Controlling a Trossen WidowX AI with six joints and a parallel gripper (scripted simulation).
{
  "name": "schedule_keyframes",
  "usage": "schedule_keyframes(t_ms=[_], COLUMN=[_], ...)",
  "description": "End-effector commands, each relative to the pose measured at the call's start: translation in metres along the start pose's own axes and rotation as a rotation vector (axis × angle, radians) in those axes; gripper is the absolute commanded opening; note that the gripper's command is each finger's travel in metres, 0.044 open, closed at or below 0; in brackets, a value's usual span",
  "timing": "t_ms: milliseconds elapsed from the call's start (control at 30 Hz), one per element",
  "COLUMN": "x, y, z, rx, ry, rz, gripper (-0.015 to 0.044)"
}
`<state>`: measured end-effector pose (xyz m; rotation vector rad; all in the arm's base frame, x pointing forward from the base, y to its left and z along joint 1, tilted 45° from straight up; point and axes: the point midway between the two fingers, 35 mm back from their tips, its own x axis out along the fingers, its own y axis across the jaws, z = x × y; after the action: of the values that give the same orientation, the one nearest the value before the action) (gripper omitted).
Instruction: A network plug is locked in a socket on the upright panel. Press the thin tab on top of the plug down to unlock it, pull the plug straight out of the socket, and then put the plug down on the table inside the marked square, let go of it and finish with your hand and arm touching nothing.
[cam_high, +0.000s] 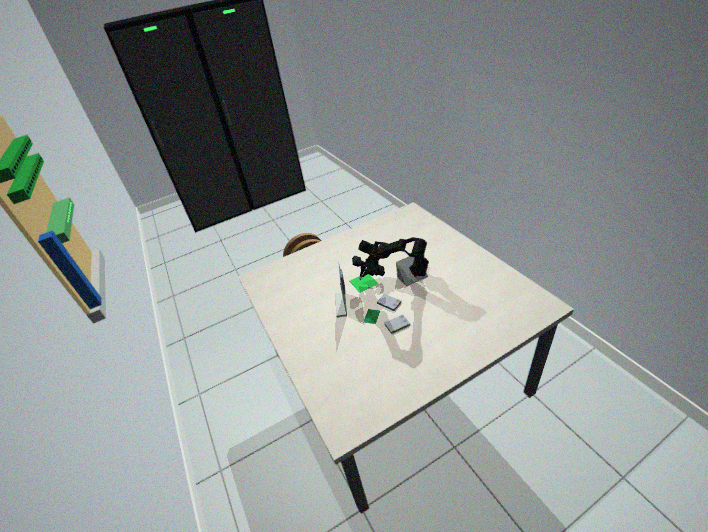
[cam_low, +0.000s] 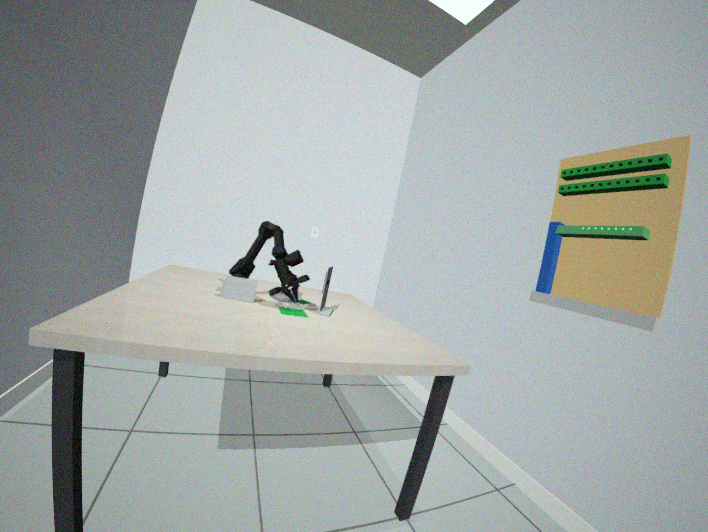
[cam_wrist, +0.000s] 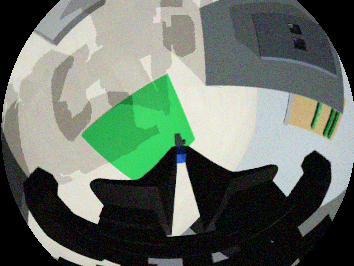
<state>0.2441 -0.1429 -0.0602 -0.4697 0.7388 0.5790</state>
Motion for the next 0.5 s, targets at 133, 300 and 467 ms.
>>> schedule_keyframes(t_ms=[133,300,467], x=[0.009,0.015,0.018], y=[0.009,0.014,0.017], z=[0.0,0.0,0.0], rx=[0.008,0.008,0.008], ry=[0.003,0.002,0.002], rz=[0.005,0.004,0.004], gripper=[0.0,0.0,0.0])
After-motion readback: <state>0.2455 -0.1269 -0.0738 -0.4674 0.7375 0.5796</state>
